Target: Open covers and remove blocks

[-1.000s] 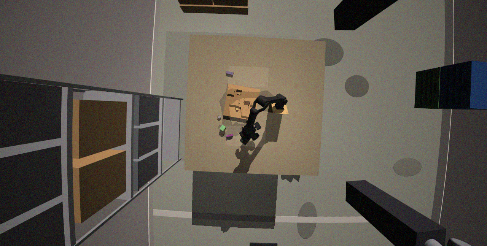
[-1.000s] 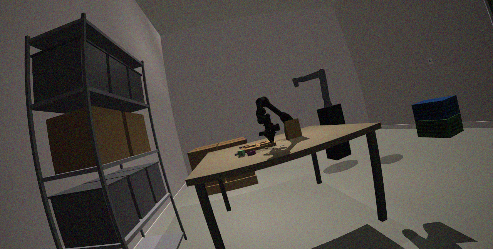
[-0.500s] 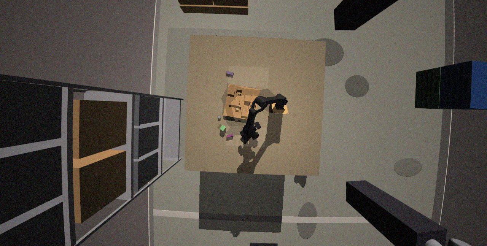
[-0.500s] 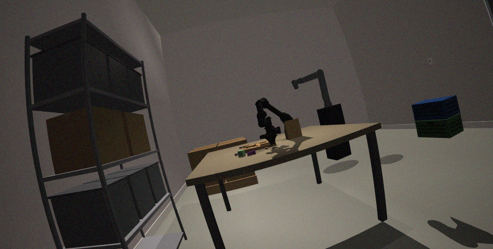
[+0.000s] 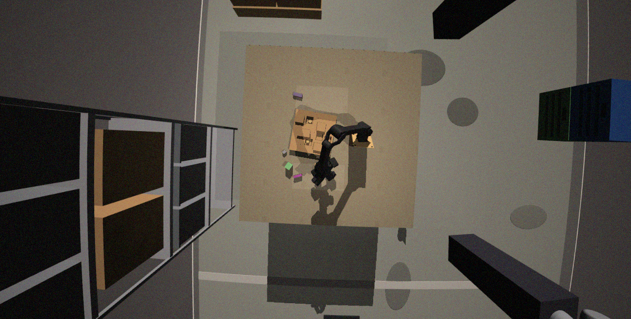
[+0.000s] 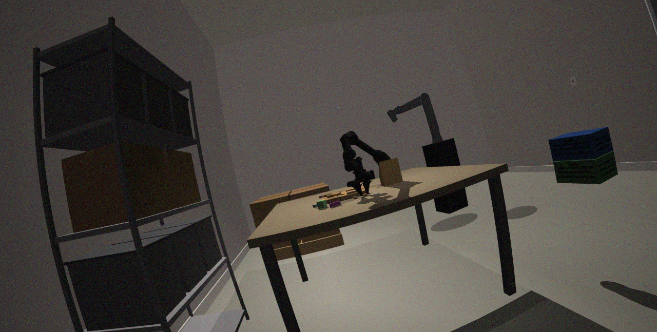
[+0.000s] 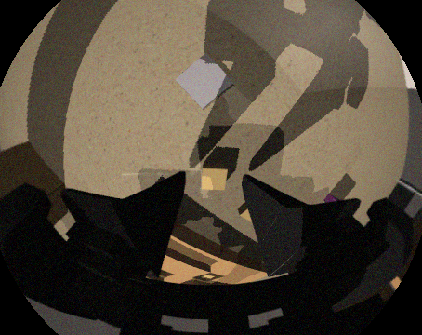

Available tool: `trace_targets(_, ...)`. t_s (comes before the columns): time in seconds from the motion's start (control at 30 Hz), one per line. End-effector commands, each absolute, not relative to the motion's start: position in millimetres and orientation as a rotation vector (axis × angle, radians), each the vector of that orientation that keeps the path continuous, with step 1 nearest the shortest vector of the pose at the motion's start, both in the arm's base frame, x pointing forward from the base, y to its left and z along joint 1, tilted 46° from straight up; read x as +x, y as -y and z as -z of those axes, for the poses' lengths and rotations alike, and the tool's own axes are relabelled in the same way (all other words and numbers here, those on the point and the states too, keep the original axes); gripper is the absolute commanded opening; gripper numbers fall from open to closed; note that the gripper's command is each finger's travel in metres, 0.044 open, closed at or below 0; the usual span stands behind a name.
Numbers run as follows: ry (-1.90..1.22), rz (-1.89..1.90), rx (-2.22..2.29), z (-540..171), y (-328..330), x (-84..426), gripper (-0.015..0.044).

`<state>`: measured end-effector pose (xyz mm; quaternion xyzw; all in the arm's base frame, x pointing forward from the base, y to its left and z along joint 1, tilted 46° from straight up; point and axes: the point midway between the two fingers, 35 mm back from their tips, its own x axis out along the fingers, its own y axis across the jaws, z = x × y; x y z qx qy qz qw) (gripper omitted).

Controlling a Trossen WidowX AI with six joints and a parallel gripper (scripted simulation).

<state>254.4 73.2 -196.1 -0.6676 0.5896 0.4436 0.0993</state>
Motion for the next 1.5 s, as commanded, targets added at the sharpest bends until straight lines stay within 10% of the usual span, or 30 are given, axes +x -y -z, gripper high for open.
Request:
trace_targets(0.0, -1.743, -1.311, -1.974, 196, -74, 255, 0.0342)
trace_targets(0.13, -1.742, -1.311, -1.974, 194, -75, 255, 0.044)
trace_targets(0.97, -1.741, -1.321, -1.978, 142, -128, 260, 0.044)
trace_targets(1.47, -1.737, -1.25, -1.915, 110, -102, 294, 0.0046)
